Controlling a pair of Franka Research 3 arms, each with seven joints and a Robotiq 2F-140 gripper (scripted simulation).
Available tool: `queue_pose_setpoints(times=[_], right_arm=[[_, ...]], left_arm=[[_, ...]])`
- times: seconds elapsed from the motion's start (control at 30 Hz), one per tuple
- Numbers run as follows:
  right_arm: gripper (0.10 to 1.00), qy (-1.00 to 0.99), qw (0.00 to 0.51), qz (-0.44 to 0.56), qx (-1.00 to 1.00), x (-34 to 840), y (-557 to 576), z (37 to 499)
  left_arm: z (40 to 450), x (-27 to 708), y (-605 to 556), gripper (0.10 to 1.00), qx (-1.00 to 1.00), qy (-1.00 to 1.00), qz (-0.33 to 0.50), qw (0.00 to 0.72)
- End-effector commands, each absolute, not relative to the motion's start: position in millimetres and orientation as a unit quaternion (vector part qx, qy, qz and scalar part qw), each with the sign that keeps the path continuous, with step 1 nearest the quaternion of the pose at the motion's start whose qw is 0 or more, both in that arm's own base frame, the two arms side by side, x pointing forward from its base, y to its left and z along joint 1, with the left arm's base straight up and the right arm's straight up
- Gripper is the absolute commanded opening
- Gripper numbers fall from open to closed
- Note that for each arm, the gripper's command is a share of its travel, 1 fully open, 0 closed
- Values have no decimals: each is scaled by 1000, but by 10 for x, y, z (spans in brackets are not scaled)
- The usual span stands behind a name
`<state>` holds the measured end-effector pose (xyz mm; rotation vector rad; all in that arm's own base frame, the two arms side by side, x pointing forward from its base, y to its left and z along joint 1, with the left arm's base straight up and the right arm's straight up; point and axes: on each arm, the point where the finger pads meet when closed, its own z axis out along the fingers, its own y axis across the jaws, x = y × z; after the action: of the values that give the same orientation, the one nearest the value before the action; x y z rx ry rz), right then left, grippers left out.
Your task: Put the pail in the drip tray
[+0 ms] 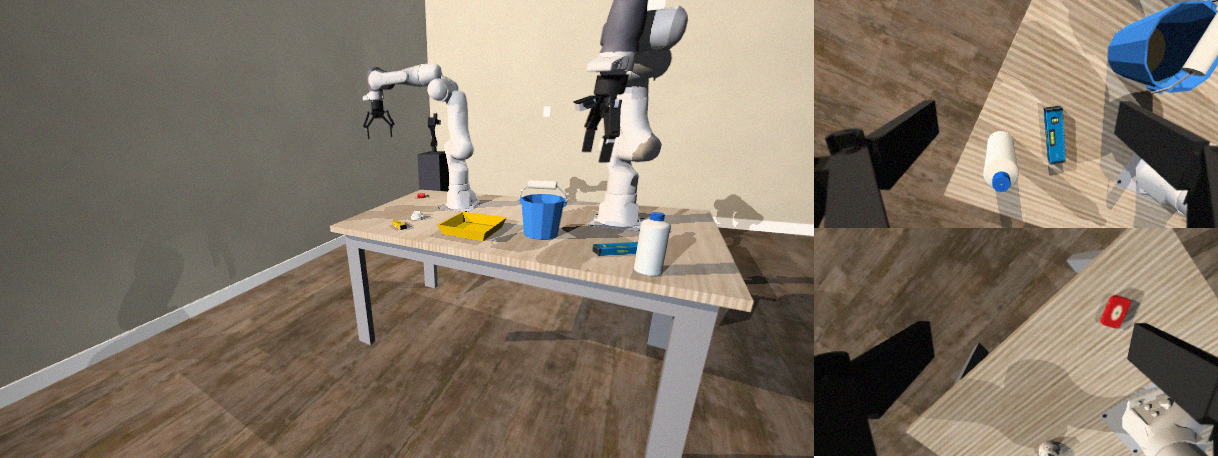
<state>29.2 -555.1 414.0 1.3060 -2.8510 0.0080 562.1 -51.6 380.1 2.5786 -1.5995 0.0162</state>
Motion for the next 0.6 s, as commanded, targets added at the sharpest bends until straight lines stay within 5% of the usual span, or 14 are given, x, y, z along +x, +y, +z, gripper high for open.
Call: queue_pose_setpoints(times=[0.0, 0.23, 0.57], right_arm=[[1000, -913, 0, 0, 407, 296, -5537, 4130], [1000, -913, 0, 0, 407, 296, -5537, 4130], [1000, -913, 0, 0, 407, 296, -5537, 4130]], left_arm=[[3852, 5607, -430, 1000, 874, -485, 1, 43], [3804, 5526, -593, 1000, 853, -519, 3, 50], [3403, 4379, -1895, 1000, 789, -612, -10, 51]])
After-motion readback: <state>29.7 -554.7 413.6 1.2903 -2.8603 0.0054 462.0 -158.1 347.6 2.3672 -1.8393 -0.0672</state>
